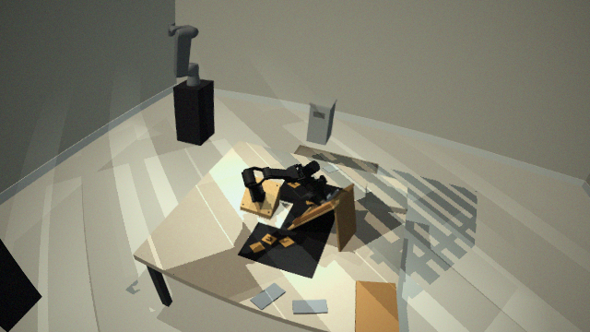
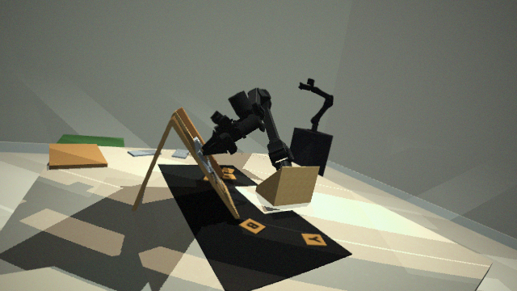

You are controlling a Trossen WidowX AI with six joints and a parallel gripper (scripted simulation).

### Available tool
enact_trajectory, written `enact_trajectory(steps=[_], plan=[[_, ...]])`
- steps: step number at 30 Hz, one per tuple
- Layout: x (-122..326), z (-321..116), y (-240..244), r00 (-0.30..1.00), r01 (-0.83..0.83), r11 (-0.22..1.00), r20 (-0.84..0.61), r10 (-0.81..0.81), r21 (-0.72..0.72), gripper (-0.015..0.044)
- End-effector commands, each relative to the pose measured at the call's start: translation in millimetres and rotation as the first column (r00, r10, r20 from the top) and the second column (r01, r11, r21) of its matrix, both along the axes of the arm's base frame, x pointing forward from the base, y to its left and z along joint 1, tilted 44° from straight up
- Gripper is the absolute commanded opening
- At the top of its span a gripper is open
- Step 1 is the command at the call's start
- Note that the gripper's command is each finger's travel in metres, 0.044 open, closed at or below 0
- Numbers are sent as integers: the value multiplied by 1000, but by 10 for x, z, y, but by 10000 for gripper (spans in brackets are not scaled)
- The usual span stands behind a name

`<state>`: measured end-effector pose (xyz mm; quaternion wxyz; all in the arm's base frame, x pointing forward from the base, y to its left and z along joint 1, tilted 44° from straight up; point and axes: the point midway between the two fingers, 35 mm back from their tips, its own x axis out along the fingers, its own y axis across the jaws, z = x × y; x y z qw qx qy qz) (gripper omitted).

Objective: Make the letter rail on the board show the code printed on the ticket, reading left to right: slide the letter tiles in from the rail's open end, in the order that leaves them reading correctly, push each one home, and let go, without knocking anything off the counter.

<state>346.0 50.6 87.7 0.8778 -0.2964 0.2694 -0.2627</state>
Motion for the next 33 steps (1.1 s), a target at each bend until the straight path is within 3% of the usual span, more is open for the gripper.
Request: enact_trajectory(steps=[1,33], plan=[[-14,6,-19,1000,-3,1000,-3,3,0,0],[-64,121,-137,1000,-3,1000,-4,3,-1,0]])
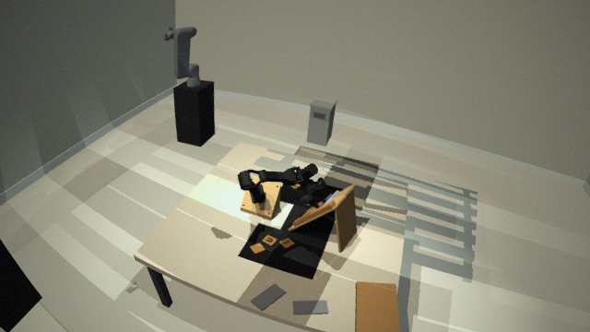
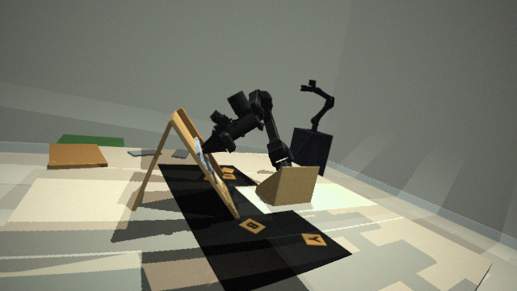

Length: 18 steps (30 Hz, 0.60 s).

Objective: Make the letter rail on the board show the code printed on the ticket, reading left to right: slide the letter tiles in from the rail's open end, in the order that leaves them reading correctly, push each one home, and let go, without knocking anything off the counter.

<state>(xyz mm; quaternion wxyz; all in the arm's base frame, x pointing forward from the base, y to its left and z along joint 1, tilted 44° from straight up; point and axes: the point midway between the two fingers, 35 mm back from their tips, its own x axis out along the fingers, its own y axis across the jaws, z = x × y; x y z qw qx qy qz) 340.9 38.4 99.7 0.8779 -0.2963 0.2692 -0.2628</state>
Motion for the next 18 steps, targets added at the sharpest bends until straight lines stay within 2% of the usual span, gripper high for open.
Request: enact_trajectory(steps=[1,18], plan=[[-15,5,-19,1000,-3,1000,-5,3,0,0],[-43,63,-82,1000,-3,1000,-5,3,-1,0]])
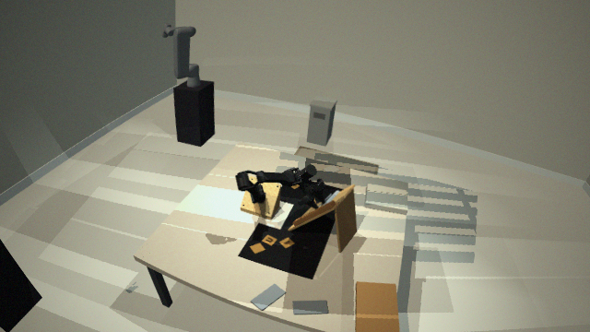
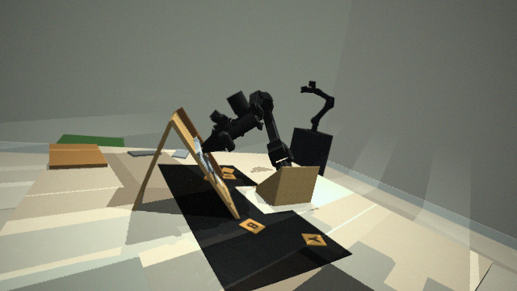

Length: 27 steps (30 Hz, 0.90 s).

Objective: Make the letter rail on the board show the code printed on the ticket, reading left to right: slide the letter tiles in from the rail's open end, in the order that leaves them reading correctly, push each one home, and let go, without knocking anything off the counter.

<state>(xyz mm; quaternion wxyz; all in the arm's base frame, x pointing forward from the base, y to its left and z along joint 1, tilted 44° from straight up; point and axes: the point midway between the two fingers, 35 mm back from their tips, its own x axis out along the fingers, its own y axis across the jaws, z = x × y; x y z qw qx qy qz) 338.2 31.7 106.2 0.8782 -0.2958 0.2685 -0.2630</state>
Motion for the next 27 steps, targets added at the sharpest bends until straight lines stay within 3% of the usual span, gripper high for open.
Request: enact_trajectory(steps=[1,9,20,27], plan=[[-17,2,-19,1000,-3,1000,-7,3,-2,0],[-30,25,-46,1000,-3,1000,-7,3,-2,0],[-45,44,-8,1000,-3,1000,-7,3,-2,289],[-113,81,55,1000,-3,1000,-8,3,-1,295]])
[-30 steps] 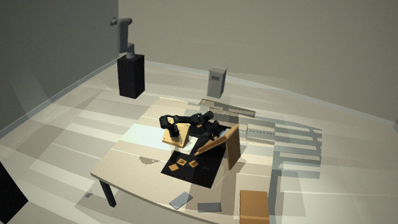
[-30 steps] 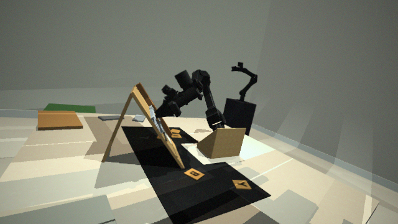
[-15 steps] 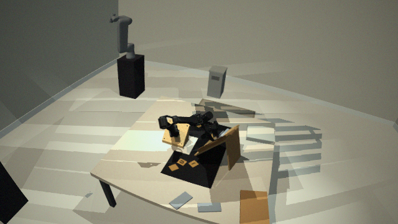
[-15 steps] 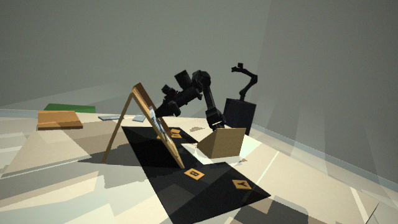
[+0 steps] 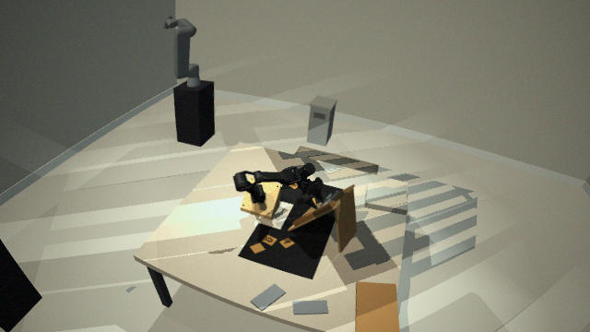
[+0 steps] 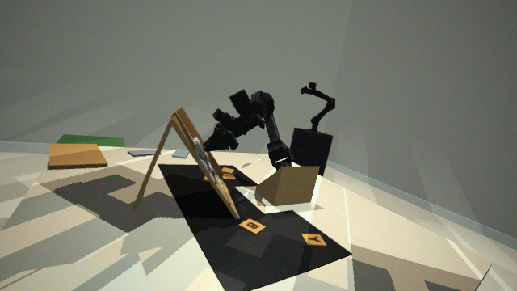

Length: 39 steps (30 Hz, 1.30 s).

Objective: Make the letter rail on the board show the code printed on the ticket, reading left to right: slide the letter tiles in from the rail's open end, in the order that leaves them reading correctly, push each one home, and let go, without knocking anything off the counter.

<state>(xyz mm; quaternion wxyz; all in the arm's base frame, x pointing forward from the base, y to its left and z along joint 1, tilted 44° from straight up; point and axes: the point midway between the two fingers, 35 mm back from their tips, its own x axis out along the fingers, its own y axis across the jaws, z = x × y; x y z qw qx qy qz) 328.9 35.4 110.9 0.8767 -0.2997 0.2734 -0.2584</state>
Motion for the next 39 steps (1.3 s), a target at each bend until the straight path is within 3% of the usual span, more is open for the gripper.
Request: enact_trajectory(steps=[1,39], plan=[[-33,41,28,1000,4,1000,7,-4,1,295],[-248,107,219,1000,4,1000,5,-4,2,295]])
